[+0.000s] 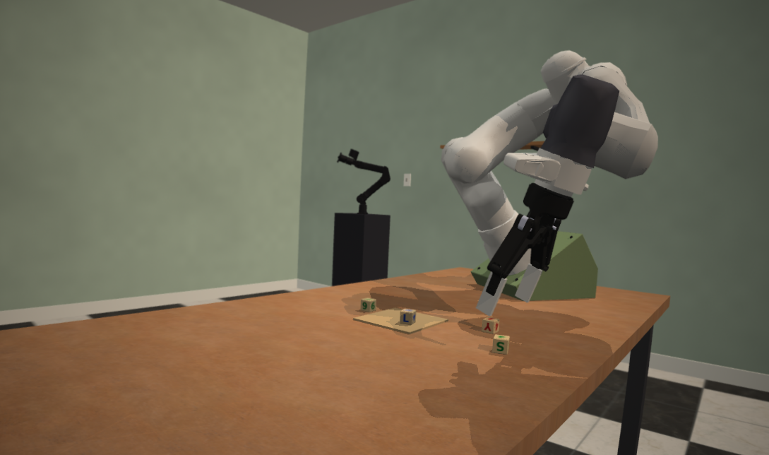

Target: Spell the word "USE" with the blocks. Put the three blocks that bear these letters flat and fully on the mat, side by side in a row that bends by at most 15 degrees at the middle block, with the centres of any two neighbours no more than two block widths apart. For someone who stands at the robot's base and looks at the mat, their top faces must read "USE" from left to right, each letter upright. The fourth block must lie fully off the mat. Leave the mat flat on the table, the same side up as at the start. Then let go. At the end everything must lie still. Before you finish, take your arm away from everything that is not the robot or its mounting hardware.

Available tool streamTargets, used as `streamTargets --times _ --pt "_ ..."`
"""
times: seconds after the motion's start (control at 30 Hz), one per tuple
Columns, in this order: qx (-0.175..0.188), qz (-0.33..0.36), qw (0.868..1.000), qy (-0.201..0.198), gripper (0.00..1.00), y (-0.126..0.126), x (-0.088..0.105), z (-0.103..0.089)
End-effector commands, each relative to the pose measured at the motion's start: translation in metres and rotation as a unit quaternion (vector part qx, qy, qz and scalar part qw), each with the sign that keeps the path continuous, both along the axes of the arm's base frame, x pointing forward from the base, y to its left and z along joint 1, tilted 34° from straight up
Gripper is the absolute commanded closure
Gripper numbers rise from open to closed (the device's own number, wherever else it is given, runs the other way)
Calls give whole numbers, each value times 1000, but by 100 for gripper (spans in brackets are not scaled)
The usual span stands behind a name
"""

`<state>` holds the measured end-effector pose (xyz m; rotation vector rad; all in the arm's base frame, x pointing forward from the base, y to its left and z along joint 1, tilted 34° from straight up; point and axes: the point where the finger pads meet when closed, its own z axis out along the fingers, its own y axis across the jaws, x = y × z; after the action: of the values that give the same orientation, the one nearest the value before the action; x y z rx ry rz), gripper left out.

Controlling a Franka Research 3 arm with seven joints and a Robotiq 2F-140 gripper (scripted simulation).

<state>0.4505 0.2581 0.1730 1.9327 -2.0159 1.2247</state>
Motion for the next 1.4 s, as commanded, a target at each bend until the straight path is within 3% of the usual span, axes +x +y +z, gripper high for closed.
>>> streamTargets --times 0.0,0.07,0.13,1.37 --pt "0 3 1000 -1 0 -25 -30 -10" --pt "0 3 1000 -1 0 -50 -55 -17" --pt "0 3 1000 -1 0 -62 -65 -20" --pt "0 3 1000 -1 0 -62 -65 -20"
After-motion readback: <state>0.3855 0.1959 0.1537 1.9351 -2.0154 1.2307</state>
